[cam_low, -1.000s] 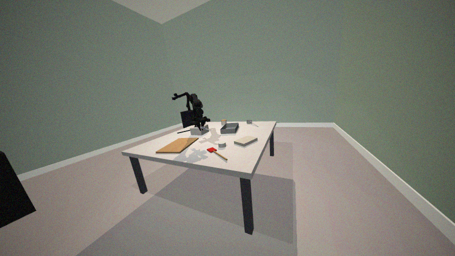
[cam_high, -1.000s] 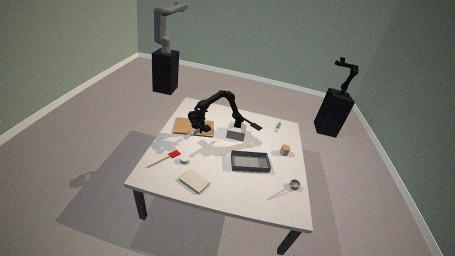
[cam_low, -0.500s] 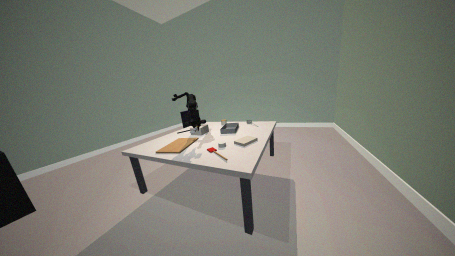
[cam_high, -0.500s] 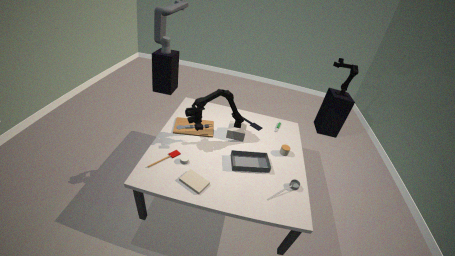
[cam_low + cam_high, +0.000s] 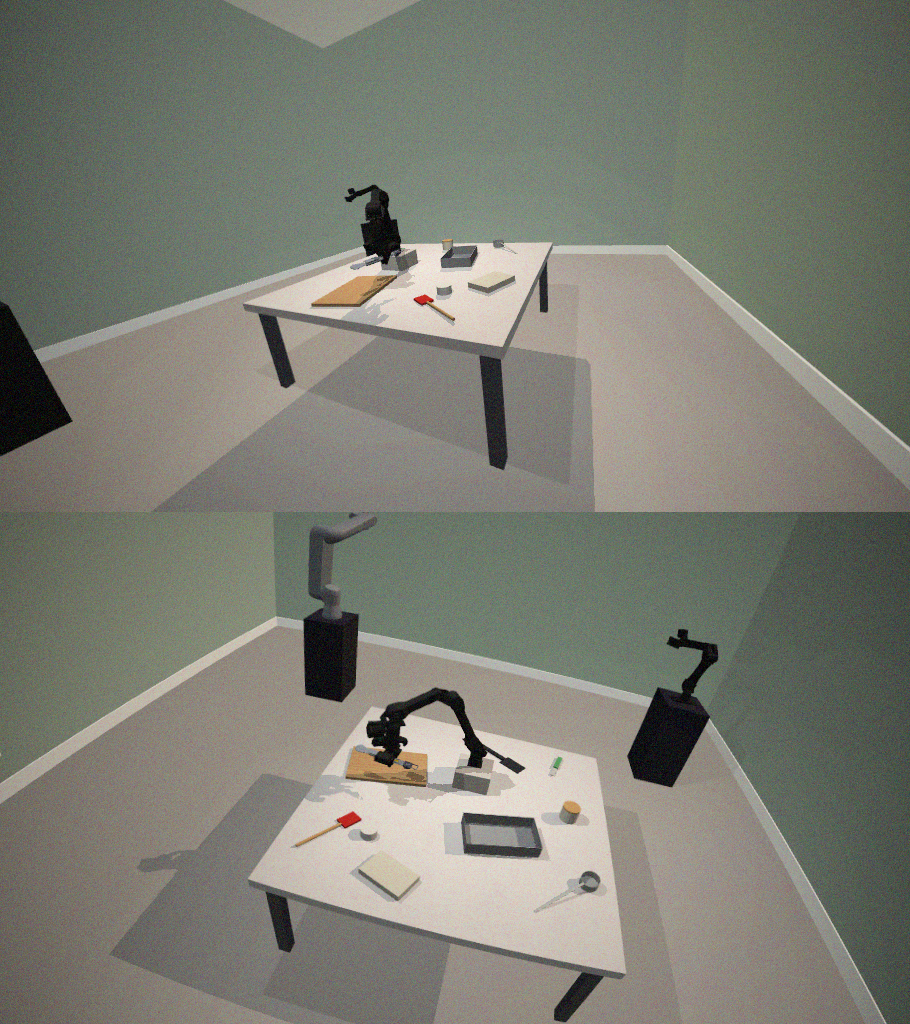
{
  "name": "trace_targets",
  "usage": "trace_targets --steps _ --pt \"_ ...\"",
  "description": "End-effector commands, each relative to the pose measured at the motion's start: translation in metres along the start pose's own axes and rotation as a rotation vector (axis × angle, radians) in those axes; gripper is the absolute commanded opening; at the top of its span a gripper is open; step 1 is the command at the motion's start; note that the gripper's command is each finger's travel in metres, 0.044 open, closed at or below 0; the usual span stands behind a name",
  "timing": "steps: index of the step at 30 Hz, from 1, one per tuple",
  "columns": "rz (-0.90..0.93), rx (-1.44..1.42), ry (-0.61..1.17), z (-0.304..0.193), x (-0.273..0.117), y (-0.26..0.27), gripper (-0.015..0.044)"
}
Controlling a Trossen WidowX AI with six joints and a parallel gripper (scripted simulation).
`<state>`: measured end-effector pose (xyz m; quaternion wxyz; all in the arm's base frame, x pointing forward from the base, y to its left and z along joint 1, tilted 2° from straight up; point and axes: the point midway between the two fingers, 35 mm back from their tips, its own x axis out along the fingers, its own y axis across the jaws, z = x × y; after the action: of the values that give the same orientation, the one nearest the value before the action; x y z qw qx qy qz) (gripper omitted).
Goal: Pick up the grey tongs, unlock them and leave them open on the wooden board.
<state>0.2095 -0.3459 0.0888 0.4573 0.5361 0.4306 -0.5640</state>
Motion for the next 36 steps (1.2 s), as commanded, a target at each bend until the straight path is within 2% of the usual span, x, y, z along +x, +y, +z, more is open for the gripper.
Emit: trace_targets --steps 1,36 --pt "0.008 0.154 -0.004 0.009 -0.003 -0.005 -0.0150" --pt "0.010 1.607 -0.012 0.072 -0.004 -0.081 -0.0150"
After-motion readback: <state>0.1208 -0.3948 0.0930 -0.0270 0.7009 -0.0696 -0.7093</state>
